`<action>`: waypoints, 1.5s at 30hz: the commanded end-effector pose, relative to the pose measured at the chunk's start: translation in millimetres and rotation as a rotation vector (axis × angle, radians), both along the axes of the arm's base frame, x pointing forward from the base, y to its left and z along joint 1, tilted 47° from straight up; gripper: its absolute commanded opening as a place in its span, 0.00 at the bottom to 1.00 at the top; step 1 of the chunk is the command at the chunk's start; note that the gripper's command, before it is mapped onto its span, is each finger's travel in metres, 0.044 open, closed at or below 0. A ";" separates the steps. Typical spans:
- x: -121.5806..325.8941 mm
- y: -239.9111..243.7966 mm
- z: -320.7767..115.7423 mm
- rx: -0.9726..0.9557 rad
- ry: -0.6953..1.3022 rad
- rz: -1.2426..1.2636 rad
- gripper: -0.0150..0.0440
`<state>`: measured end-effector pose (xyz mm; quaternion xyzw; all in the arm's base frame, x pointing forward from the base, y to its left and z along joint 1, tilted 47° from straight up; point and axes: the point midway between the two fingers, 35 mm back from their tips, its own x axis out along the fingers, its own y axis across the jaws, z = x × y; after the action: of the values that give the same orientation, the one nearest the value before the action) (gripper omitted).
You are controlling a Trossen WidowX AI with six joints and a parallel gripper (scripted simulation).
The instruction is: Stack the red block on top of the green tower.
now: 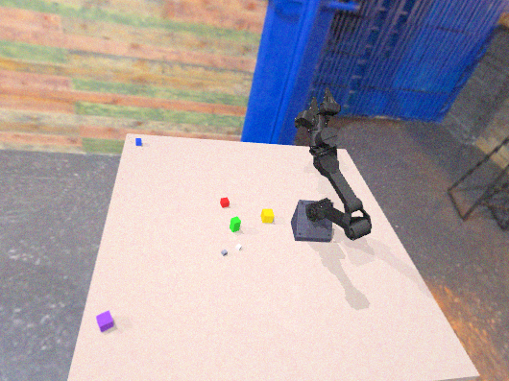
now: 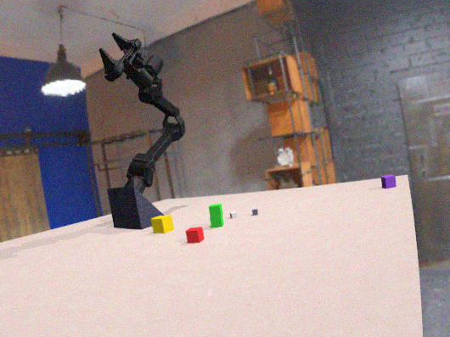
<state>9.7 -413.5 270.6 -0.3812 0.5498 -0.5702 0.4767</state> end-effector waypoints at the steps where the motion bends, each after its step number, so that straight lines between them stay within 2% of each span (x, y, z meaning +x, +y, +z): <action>1: 32.4 -15.7 -25.8 0.111 -0.020 0.110 1.00; 9: 109.6 -29.8 -98.3 0.419 -0.068 0.353 1.00; 16: 180.7 -8.4 -165.8 0.719 -0.106 0.554 1.00; 21: 223.9 21.8 -209.9 0.947 -0.137 0.667 1.00; 31: 277.5 90.5 -276.9 1.401 -0.236 0.751 1.00; 45: 321.8 207.0 -330.0 2.063 -0.373 0.616 1.00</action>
<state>324.5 -223.5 -56.2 0.1296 0.5639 0.2386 0.7799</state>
